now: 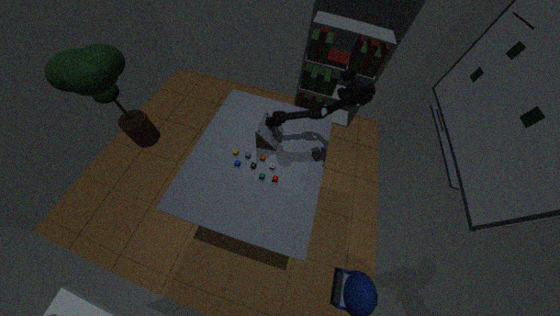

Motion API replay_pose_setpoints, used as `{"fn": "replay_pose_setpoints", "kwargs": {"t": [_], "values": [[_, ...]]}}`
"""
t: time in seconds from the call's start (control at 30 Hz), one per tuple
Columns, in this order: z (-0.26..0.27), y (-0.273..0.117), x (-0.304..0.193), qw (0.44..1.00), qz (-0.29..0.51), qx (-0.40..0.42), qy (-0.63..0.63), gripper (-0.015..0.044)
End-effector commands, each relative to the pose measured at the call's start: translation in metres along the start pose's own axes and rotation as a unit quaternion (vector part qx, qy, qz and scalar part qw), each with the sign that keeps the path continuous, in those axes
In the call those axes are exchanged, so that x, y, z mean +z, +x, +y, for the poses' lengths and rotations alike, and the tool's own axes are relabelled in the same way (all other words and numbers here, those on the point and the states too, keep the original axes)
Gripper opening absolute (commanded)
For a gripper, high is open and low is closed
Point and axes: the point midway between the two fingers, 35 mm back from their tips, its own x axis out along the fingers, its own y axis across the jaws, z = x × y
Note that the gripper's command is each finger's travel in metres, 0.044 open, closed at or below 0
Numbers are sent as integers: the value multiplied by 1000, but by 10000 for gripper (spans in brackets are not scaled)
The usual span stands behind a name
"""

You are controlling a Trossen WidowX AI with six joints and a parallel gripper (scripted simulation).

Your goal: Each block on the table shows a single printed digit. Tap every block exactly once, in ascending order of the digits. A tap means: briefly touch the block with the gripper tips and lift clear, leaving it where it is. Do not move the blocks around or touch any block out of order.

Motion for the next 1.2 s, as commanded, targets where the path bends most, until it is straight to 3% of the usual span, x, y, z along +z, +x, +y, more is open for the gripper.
{"fn": "replay_pose_setpoints", "kwargs": {"t": [0.0,0.33,0.63,0.9,1.17], "values": [[0,2,2,1000,-3,0,2,400],[27,106,122,969,-193,44,149,400],[60,166,281,863,-377,161,297,400],[93,165,426,706,-492,315,399,400],[123,111,560,493,-544,505,455,400]]}}
